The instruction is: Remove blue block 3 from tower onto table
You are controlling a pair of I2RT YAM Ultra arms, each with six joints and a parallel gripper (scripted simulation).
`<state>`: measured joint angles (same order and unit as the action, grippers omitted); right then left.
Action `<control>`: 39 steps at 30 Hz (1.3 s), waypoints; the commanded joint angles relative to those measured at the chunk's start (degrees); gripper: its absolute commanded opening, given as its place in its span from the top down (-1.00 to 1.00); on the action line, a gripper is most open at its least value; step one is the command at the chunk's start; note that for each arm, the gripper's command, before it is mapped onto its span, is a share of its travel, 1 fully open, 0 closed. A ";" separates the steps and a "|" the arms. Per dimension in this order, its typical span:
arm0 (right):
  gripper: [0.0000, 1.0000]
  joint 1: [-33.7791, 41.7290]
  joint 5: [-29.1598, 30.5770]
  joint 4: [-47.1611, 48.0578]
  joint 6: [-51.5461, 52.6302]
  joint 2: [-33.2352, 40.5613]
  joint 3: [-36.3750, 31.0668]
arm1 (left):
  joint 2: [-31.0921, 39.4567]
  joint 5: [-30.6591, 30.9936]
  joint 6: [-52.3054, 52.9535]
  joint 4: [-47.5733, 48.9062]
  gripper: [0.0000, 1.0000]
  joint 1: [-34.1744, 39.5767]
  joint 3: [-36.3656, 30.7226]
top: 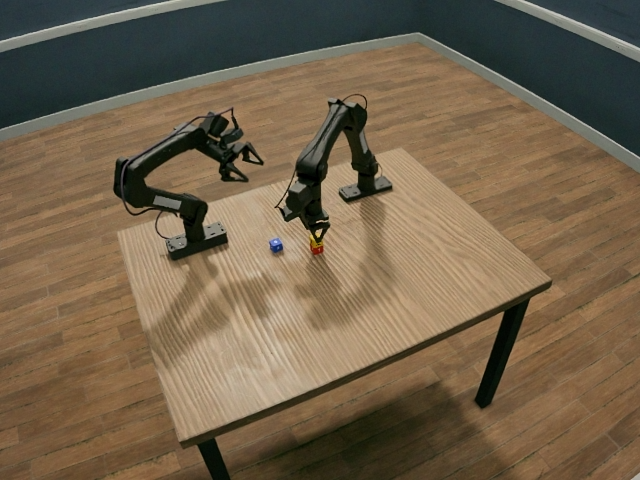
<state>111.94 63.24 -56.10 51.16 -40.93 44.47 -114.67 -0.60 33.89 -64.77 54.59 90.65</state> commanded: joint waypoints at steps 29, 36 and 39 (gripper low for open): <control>-1.00 -13.32 -21.99 21.21 -18.14 -16.06 0.93 | 20.90 -3.57 -5.61 5.37 -1.00 -7.88 -7.55; -1.00 -25.44 -32.80 31.56 -27.84 -24.05 1.20 | 32.96 -2.56 -6.97 13.45 -1.00 -13.80 -14.79; -1.00 -32.72 -37.86 35.96 -31.75 -28.19 0.66 | 40.68 -2.21 -8.40 18.18 -1.00 -18.74 -18.96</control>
<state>83.81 31.66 -27.33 25.43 -66.50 44.66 -79.50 -3.38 27.35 -52.40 39.35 75.00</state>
